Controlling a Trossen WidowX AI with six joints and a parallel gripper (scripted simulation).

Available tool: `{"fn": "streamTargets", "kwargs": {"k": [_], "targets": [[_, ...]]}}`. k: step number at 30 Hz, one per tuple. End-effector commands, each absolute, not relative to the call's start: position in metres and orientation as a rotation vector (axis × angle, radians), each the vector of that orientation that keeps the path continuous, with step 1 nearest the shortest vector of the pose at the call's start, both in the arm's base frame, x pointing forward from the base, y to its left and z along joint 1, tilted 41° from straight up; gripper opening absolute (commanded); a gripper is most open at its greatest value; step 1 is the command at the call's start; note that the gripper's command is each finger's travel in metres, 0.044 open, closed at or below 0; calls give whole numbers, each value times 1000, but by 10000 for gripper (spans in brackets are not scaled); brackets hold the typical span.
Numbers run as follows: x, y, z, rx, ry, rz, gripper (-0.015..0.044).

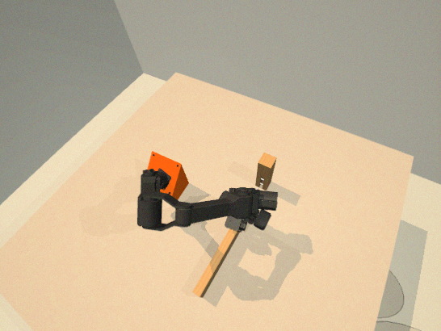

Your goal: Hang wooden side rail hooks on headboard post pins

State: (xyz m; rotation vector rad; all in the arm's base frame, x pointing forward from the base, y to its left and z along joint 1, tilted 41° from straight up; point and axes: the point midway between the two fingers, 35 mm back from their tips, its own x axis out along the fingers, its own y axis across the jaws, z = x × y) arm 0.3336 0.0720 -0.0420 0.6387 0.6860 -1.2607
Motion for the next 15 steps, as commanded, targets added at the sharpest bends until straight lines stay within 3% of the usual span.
{"fn": "streamTargets", "kwargs": {"k": [1,15], "targets": [[334,72,-41,637,686,-1261,0],[333,74,-40,637,686,-1261,0]]}}
